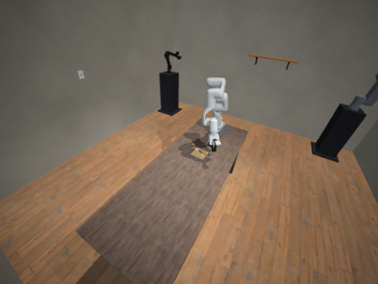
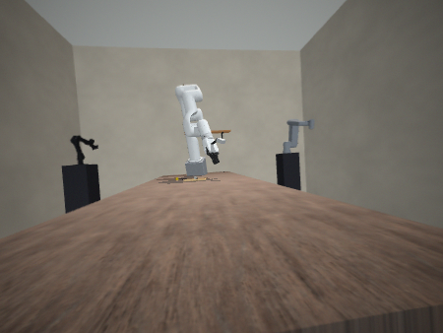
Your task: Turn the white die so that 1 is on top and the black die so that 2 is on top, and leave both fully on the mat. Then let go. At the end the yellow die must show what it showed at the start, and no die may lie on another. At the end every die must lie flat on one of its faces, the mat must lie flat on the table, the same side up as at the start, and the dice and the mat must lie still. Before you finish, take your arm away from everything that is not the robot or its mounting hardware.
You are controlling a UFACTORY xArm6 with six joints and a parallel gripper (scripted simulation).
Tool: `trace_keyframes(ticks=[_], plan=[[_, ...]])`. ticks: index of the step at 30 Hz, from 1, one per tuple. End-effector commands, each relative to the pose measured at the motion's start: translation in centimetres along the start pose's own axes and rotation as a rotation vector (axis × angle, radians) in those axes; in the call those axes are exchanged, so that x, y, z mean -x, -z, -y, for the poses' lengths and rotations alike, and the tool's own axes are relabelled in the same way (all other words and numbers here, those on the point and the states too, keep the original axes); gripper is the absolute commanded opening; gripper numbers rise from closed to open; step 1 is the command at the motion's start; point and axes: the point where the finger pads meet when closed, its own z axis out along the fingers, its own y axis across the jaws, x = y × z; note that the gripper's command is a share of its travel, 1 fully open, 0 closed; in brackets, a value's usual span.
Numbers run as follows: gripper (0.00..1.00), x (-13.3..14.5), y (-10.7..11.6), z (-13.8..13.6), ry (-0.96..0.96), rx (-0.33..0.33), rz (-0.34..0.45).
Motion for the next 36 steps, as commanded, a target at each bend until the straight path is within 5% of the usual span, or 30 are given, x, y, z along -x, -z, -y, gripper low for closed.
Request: trace_keyframes(ticks=[1,17,36], plan=[[0.11,0.11,-0.29,-0.19,0.007,0.007,-0.153],[0.11,0.57,0.02,-0.10,0.007,0.006,-0.496],[0.11,0.98,-0.82,-0.13,0.007,0.006,-0.517]])
